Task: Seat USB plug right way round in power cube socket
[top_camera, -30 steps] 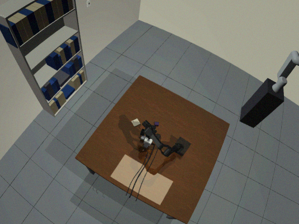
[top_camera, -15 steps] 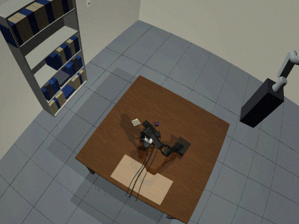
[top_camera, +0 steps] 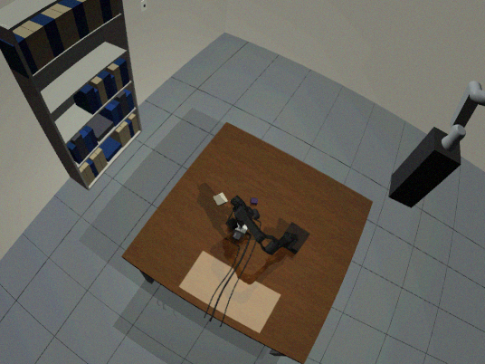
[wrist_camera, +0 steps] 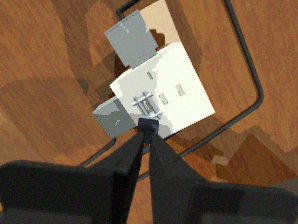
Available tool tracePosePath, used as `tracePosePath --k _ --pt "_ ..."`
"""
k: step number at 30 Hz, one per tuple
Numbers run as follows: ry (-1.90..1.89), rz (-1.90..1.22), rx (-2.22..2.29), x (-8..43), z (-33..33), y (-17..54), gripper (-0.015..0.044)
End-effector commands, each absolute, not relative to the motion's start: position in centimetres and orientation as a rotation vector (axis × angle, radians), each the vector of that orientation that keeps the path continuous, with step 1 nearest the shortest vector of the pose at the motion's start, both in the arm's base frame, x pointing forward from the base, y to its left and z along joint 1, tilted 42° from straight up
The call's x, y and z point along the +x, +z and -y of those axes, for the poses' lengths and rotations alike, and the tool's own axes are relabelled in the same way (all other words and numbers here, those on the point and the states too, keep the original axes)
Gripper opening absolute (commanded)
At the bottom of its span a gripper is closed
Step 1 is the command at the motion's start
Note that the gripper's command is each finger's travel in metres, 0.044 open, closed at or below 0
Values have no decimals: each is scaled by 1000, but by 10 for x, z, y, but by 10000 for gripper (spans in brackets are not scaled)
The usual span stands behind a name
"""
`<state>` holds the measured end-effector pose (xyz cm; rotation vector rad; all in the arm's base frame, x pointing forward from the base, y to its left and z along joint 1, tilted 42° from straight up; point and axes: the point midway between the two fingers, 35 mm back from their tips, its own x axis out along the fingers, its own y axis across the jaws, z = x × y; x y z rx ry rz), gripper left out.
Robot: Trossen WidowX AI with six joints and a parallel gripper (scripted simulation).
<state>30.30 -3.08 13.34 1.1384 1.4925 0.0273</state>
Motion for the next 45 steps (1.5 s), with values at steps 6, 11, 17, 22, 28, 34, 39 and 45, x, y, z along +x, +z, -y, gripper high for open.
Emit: tracePosePath --k 6,11,17,22,28,34,39,45 --pt "187 -1451 961 303 31 133 0" --pt "278 -1421 854 303 31 133 0" --pt "385 -1379 725 303 31 133 0" --pt "471 -1341 618 303 31 133 0" --pt "570 -1290 488 303 31 133 0" --pt "666 -1234 358 303 31 133 0" --pt "742 -1184 249 303 31 133 0" --pt "831 -1119 118 303 31 133 0"
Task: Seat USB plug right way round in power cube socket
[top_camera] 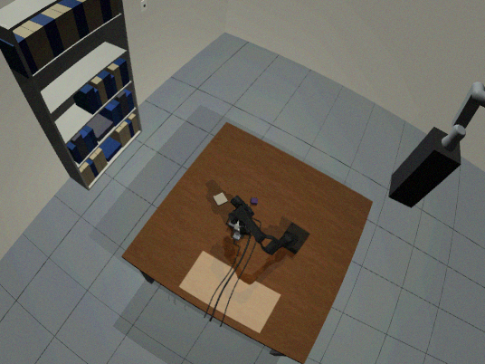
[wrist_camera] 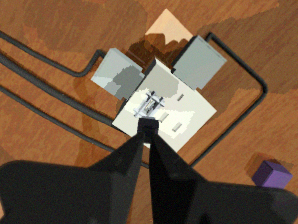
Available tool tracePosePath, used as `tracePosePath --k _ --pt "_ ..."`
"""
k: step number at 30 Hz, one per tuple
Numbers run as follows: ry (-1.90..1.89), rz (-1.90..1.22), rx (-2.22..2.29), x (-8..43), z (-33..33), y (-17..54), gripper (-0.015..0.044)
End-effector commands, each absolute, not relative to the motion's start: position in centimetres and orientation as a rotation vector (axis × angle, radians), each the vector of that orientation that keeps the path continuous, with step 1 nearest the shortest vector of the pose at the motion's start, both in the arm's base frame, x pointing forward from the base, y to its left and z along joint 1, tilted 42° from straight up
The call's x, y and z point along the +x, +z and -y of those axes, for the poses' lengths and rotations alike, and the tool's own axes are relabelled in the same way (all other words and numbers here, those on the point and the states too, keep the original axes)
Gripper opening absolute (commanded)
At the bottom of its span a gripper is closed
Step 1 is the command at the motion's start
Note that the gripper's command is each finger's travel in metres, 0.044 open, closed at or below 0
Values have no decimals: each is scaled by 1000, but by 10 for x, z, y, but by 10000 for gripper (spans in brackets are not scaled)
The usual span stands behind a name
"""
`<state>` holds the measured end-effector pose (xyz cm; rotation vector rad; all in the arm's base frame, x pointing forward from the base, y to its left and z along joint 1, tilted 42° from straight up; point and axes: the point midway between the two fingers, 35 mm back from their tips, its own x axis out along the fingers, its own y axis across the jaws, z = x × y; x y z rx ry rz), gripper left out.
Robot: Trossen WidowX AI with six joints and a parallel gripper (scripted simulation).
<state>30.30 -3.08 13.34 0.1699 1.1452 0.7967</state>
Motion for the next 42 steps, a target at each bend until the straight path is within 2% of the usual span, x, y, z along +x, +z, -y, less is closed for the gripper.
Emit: tracePosePath --k 1,42 --pt "845 -1108 96 303 31 133 0" --pt "1302 -594 -718 303 31 133 0"
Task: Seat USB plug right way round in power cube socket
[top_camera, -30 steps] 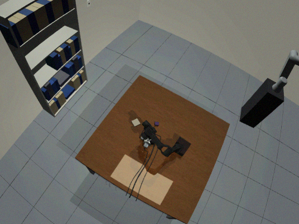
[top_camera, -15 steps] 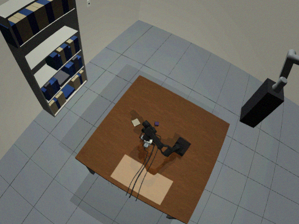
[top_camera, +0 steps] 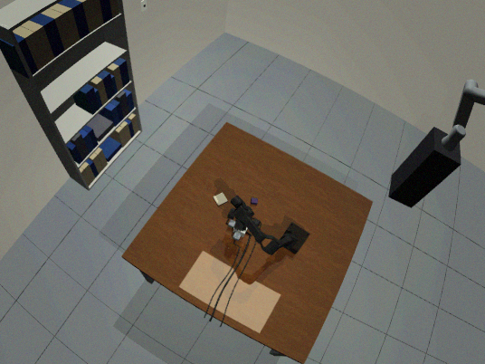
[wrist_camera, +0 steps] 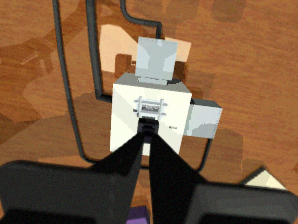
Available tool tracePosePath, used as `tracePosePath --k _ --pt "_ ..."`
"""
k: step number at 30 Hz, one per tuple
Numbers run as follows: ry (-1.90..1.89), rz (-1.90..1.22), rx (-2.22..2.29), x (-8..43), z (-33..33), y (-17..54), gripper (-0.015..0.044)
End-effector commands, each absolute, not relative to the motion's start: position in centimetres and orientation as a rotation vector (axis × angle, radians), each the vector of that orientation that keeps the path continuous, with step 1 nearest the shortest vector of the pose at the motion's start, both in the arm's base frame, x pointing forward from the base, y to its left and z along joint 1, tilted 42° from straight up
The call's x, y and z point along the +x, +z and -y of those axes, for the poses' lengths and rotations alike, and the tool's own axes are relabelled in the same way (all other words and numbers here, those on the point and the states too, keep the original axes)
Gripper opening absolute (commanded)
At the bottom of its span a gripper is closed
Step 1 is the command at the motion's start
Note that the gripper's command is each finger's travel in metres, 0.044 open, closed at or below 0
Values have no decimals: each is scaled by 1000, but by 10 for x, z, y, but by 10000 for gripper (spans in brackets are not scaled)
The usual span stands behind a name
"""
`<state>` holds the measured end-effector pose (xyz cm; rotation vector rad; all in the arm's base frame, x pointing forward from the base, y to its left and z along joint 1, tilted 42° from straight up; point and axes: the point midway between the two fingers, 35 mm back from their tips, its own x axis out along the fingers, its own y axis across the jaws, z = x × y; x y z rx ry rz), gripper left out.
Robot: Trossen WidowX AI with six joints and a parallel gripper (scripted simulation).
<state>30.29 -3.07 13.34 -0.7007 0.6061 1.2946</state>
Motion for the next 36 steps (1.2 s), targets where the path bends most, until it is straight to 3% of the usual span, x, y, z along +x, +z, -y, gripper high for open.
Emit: tracePosePath --k 1,36 --pt "1302 -594 -718 303 31 133 0" --pt "1301 -594 -706 304 29 131 0"
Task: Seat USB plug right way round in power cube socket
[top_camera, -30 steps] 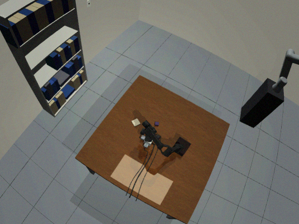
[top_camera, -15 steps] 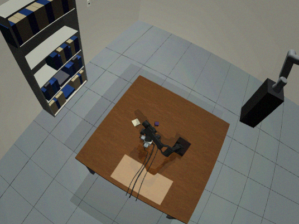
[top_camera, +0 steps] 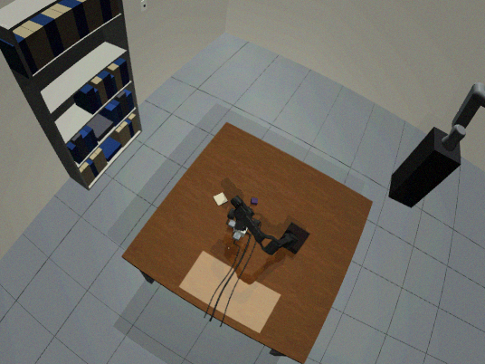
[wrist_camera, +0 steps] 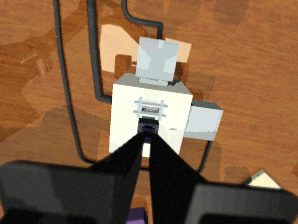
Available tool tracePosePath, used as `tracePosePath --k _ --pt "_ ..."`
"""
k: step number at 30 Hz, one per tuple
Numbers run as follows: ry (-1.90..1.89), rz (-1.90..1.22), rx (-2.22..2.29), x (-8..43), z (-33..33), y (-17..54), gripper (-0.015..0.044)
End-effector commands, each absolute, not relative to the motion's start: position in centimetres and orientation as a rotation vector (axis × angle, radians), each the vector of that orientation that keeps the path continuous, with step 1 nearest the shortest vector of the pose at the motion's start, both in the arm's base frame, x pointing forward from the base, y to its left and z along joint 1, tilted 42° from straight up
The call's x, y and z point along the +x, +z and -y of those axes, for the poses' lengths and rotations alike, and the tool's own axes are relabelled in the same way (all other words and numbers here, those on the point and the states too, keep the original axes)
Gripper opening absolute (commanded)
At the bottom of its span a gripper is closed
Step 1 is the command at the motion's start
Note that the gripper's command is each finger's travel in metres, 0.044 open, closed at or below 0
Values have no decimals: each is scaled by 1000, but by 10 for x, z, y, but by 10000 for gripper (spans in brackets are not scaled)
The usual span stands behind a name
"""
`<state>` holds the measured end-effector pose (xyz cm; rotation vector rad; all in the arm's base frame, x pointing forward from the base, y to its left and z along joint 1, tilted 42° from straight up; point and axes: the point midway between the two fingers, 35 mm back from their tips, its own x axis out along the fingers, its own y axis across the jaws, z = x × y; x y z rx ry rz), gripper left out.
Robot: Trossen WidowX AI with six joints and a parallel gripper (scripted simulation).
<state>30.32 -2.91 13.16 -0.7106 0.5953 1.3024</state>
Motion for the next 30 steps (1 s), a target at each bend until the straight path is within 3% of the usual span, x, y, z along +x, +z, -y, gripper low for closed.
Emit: tracePosePath --k 1,30 --pt "1301 -594 -706 304 29 131 0" --pt "1301 -591 -698 305 26 129 0"
